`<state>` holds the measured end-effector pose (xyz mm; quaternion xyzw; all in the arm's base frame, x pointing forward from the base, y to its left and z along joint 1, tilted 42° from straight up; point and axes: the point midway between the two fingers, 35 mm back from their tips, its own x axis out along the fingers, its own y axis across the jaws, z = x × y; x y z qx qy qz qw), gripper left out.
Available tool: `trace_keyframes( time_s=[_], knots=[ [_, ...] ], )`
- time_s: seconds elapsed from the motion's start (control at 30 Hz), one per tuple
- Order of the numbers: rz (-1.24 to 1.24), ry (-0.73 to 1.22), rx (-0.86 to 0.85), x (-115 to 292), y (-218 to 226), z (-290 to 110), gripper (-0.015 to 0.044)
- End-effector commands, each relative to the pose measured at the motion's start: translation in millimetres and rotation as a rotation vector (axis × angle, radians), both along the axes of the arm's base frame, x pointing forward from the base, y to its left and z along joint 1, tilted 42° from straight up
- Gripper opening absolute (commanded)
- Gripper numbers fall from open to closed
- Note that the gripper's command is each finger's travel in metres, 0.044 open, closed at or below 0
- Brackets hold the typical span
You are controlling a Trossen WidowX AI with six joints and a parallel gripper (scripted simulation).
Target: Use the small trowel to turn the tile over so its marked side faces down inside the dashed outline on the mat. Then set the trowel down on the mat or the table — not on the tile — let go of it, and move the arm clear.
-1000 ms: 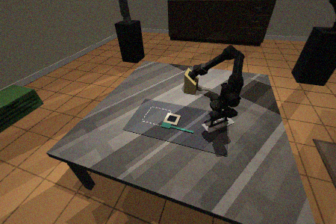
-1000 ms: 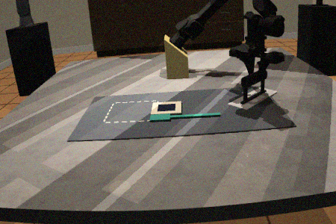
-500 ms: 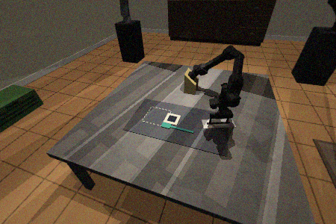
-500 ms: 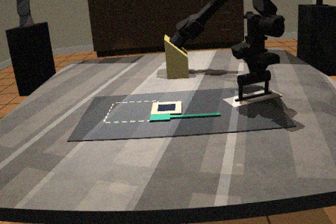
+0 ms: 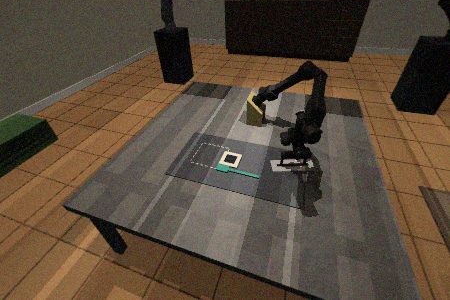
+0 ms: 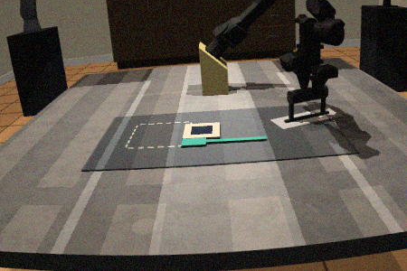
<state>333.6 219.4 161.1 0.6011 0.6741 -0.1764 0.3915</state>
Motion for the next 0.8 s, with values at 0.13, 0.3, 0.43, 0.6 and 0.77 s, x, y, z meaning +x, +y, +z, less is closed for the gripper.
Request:
trace_keyframes(
  time_s=[0.13, 0.3, 0.43, 0.6, 0.77],
  knots=[
    [-0.002, 0.005, 0.0, -1, 0, 0, 0.027],
    [-0.002, 0.005, 0.0, -1, 0, 0, 0.027],
    [-0.01, 0.012, 0.0, -2, -15, 16, 0.027],
    [-0.018, 0.019, 0.002, -5, -30, 33, 0.027],
    [-0.002, 0.005, 0.0, -3, -31, 32, 0.027]
  ],
)
